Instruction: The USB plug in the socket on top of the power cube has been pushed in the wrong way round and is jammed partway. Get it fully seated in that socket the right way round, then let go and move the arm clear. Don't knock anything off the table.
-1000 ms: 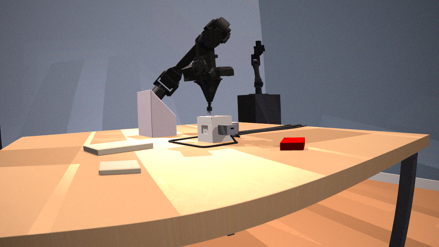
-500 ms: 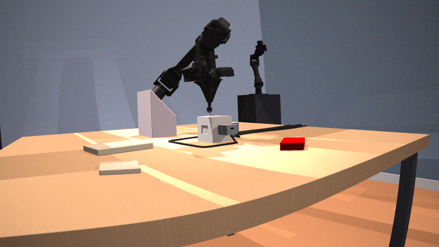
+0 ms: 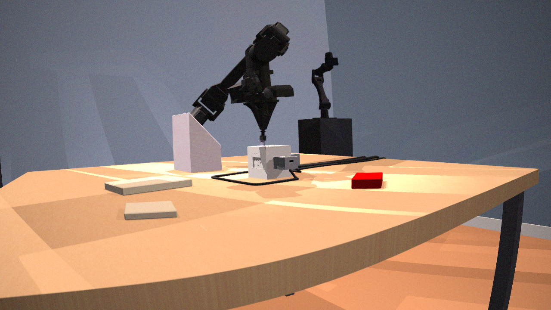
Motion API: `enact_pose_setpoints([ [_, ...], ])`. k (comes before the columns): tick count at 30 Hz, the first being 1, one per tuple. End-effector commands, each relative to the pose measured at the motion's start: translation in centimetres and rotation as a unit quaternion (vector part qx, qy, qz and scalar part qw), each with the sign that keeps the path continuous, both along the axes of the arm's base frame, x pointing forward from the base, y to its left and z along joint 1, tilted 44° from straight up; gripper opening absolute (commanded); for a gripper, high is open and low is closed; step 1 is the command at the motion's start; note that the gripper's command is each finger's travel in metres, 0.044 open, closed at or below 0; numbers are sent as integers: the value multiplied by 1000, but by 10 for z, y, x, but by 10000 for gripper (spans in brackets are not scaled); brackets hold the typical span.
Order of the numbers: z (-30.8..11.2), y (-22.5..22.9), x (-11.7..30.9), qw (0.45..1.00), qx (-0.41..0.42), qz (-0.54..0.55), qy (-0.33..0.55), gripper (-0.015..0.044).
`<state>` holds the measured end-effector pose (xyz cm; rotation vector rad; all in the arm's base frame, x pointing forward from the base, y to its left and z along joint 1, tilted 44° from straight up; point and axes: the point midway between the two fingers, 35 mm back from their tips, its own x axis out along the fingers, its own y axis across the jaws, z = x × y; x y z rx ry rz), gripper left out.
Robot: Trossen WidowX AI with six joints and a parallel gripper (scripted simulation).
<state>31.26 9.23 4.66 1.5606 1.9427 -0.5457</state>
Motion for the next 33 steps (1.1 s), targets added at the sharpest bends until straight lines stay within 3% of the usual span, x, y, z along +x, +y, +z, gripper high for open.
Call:
enact_pose_setpoints([
  [1, -1, 1, 0, 1000, 1, -2, 1, 0],
  [33, -3, 3, -1, 1000, 1, -2, 1, 0],
])
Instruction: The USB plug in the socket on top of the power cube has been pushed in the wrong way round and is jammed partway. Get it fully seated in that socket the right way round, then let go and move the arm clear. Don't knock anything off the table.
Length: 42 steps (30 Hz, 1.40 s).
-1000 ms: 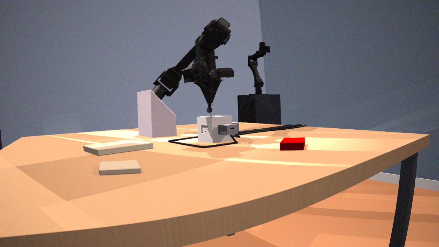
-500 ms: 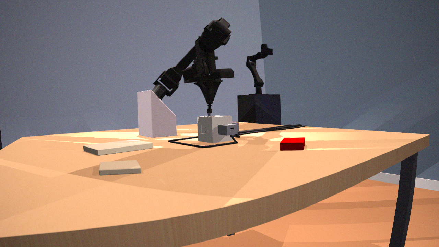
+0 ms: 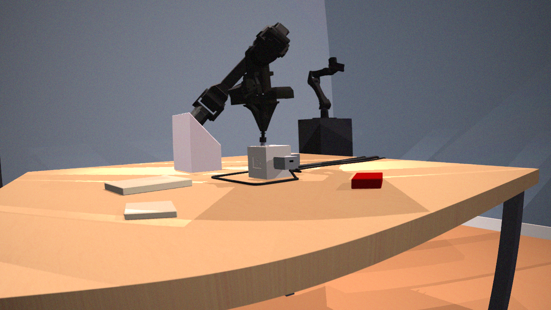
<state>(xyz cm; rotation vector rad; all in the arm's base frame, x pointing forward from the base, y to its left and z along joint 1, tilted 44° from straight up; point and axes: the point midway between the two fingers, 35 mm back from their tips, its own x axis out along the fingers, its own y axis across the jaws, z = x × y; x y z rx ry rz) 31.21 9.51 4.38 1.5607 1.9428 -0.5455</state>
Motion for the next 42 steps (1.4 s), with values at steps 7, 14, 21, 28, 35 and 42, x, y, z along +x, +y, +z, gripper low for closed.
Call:
enact_pose_setpoints([
  [7, -1, 1, 0, 1000, 1, -2, 1, 0],
  [14, -2, 2, 0, 1000, 1, -2, 1, 0],
  [21, -2, 2, 0, 1000, 1, -2, 1, 0],
  [28, -3, 3, 0, 1000, 1, -2, 1, 0],
  [35, -3, 4, -1, 1000, 1, -2, 1, 0],
  [42, -4, 4, -1, 1000, 1, -2, 1, 0],
])
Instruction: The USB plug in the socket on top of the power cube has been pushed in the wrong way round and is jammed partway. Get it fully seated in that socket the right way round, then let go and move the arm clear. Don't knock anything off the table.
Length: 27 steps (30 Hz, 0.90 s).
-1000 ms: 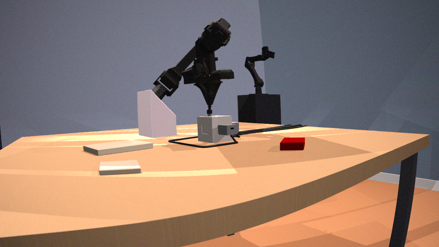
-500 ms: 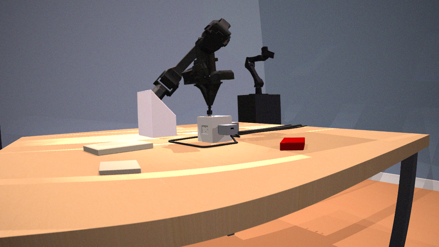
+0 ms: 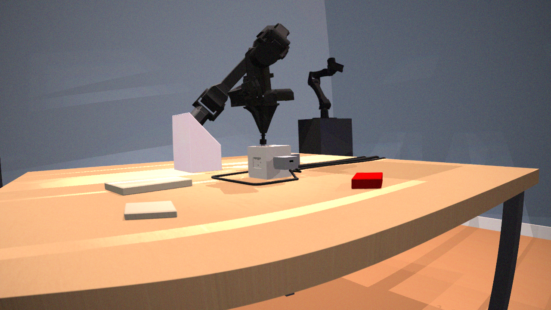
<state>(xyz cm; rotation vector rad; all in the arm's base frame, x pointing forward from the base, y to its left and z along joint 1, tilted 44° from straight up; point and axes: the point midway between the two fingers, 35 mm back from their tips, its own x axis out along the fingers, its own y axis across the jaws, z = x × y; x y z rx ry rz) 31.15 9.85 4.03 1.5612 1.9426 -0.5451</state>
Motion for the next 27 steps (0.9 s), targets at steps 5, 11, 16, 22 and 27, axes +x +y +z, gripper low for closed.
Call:
enact_pose_setpoints([
  [5, -1, 1, 0, 1000, 1, -2, 1, 0],
  [11, -2, 2, 0, 1000, 1, -2, 1, 0],
  [16, -2, 2, 0, 1000, 1, -2, 1, 0],
  [22, -2, 2, 0, 1000, 1, -2, 1, 0],
  [27, -3, 3, -1, 1000, 1, -2, 1, 0],
])
